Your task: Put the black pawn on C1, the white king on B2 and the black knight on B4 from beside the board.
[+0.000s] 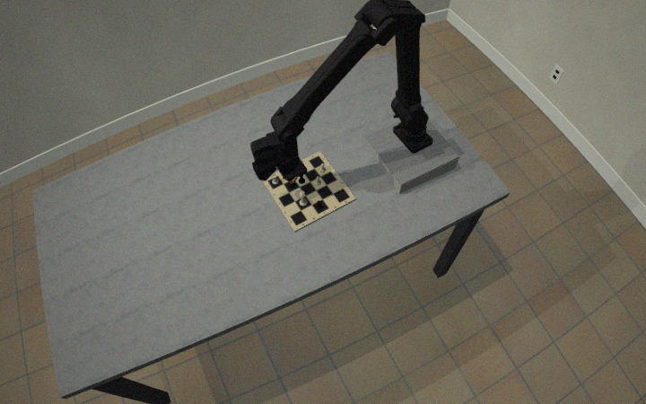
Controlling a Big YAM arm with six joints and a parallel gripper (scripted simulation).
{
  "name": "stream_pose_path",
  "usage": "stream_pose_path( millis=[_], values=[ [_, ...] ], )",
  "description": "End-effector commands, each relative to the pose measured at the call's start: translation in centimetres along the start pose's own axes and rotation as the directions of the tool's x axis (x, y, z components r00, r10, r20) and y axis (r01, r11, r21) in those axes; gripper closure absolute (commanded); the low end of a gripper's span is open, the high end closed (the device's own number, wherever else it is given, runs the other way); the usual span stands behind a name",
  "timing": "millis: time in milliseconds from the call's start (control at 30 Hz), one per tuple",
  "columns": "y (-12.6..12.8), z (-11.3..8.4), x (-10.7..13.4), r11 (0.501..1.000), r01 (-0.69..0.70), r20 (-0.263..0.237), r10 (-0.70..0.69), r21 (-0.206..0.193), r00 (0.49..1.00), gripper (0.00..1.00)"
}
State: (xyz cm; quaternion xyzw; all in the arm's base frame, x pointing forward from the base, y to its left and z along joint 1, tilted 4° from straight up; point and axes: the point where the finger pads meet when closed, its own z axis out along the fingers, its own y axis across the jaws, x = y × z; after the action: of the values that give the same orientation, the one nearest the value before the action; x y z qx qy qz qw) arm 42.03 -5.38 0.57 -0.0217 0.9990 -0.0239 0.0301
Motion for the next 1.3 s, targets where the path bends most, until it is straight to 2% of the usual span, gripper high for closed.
stream_pose_path(
  millis=[0, 1267],
  values=[
    [-0.59, -0.09, -0.93, 1.0, 0.0, 0.014, 0.0, 0.006, 1.0, 1.0],
    [-0.84, -0.53, -1.71, 1.0, 0.005, 0.027, -0.006, 0.008, 1.0, 1.0]
  ],
)
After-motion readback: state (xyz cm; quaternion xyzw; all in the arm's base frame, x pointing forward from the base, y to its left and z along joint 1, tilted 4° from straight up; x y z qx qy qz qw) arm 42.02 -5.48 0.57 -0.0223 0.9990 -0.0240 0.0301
